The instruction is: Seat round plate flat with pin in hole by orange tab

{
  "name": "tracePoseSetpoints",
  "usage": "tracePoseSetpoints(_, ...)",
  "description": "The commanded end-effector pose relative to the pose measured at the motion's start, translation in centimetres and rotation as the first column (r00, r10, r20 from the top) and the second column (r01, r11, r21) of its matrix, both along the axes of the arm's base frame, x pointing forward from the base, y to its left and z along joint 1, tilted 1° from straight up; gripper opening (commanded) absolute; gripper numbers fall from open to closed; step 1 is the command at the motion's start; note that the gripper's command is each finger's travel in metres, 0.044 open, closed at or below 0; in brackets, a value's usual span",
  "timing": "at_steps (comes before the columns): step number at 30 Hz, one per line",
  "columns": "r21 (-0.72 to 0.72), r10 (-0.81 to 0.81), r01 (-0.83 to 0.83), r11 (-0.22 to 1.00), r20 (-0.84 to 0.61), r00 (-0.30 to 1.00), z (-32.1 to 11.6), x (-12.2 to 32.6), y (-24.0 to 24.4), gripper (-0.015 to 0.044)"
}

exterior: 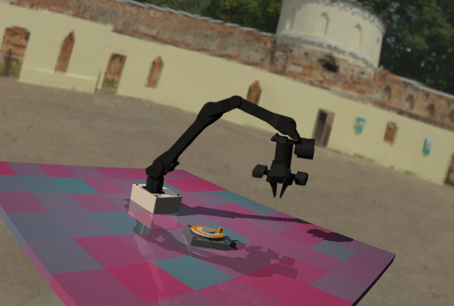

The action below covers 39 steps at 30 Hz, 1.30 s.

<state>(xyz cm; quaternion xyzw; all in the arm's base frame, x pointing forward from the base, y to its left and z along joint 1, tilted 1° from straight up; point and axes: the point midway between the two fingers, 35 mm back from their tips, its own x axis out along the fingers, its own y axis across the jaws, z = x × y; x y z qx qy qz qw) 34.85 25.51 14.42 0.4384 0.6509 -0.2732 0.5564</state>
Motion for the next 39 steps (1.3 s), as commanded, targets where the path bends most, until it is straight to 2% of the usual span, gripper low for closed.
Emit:
tracePoseSetpoints(1,-0.126,0.393,-0.381,0.916,0.102,0.914,-2.4,-0.3,-6.7,0.0000)
tracePoseSetpoints(3,-0.141,0.436,-0.421,0.896,0.104,0.894,-2.7,-0.4,-7.4,0.0000)
tracePoseSetpoints(6,-0.195,0.591,-0.567,0.800,0.100,0.800,-4.0,-1.3,-10.2,0.0000)
tracePoseSetpoints(11,-0.239,0.726,-0.694,0.679,0.079,0.683,-5.3,-2.4,-12.9,0.0000)
tracePoseSetpoints(17,-0.281,0.900,-0.862,0.422,0.016,0.436,-7.5,-5.0,-17.2,0.0000)
tracePoseSetpoints(19,-0.271,0.895,-0.861,0.430,0.007,0.445,-7.9,-5.4,-17.8,0.0000)
tracePoseSetpoints(23,-0.284,0.935,-0.897,0.339,-0.006,0.355,-8.1,-5.7,-18.3,0.0000)
tracePoseSetpoints(32,-0.284,0.935,-0.897,0.339,-0.006,0.355,-8.2,-5.5,-18.3,0.0000)
tracePoseSetpoints(39,-0.284,0.935,-0.897,0.339,-0.006,0.355,-12.0,-5.4,-18.3,0.0000)
